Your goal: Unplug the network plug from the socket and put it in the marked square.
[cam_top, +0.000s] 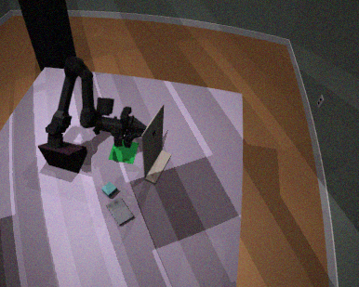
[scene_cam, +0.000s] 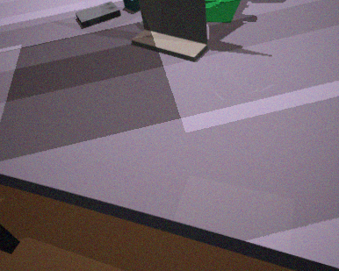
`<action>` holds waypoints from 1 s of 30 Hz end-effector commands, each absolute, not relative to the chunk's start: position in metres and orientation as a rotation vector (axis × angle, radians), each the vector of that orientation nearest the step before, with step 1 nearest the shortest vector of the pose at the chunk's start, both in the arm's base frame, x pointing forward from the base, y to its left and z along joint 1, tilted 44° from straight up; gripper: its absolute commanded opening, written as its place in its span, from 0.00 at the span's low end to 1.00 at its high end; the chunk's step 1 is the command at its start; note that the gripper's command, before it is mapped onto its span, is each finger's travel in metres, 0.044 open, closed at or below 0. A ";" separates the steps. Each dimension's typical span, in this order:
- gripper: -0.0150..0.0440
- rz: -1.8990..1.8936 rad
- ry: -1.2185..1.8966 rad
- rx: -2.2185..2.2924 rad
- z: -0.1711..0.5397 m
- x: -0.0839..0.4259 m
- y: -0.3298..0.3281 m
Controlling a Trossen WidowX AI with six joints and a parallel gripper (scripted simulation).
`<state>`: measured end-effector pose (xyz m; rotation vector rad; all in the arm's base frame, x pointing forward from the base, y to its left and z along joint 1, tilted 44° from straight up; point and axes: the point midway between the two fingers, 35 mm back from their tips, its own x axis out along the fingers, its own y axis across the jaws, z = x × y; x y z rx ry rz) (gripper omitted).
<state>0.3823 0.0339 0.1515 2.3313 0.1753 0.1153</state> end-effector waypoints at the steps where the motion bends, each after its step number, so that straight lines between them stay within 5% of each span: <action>1: 0.46 0.127 0.174 2.336 0.154 0.384 0.034; 19: 0.26 0.127 0.174 2.336 0.154 0.384 0.034; 30: 0.25 0.126 0.174 2.336 0.154 0.380 0.034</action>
